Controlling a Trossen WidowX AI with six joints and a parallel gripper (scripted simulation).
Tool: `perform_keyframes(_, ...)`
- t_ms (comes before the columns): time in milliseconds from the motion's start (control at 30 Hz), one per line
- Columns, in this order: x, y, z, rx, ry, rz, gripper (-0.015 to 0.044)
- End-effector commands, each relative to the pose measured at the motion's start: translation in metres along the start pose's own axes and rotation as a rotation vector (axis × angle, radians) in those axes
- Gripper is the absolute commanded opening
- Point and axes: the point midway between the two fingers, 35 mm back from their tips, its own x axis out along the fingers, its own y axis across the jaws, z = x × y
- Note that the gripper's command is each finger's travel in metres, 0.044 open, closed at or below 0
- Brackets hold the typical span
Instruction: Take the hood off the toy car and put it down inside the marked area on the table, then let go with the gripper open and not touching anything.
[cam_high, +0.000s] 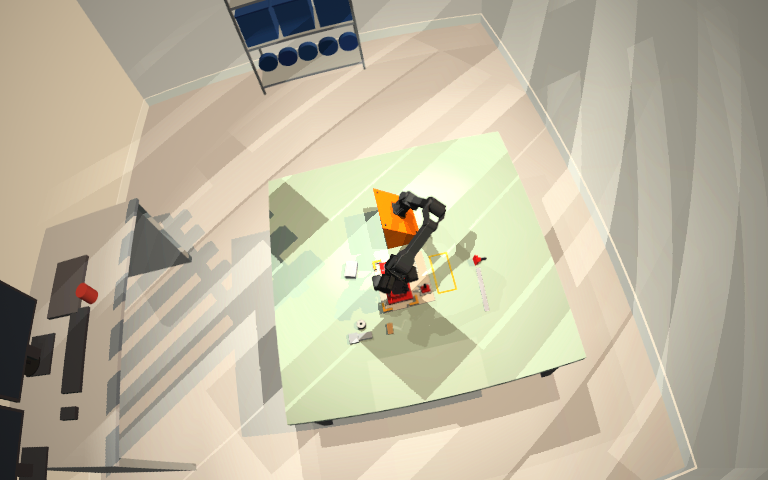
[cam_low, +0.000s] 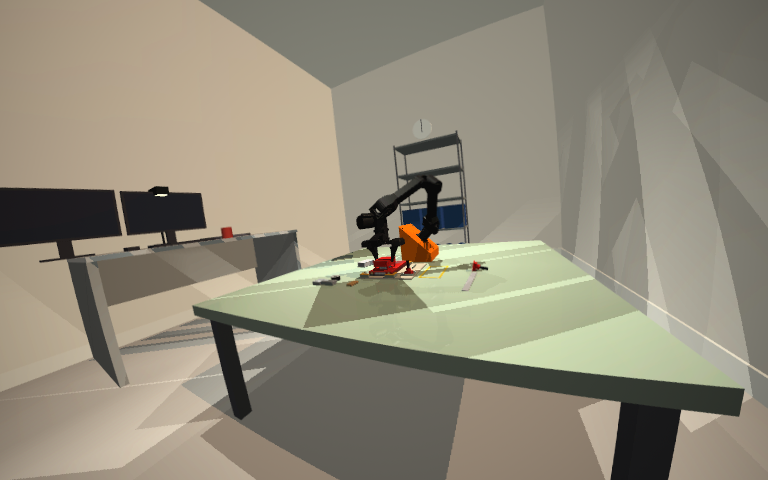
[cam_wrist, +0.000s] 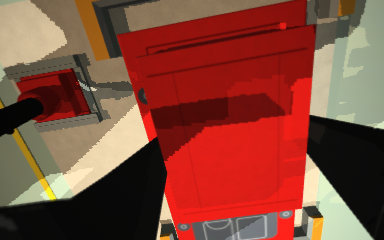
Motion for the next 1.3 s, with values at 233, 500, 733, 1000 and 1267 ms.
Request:
perform_keyframes(233,-0.008,0.000,0.000,-0.003,0.002,-0.002,0.0000)
perform_keyframes(500,-0.022,-0.001,0.000,-0.003,0.002,-0.003,0.0000)
perform_keyframes(733,-0.054,0.000,0.000,-0.003,0.002,-0.004,0.0000)
perform_keyframes(1000,-0.052,0.014,0.003,0.001,-0.005,-0.008,0.0000)
perform_keyframes(1267,-0.056,0.050,0.006,-0.001,-0.008,-0.016,0.0000)
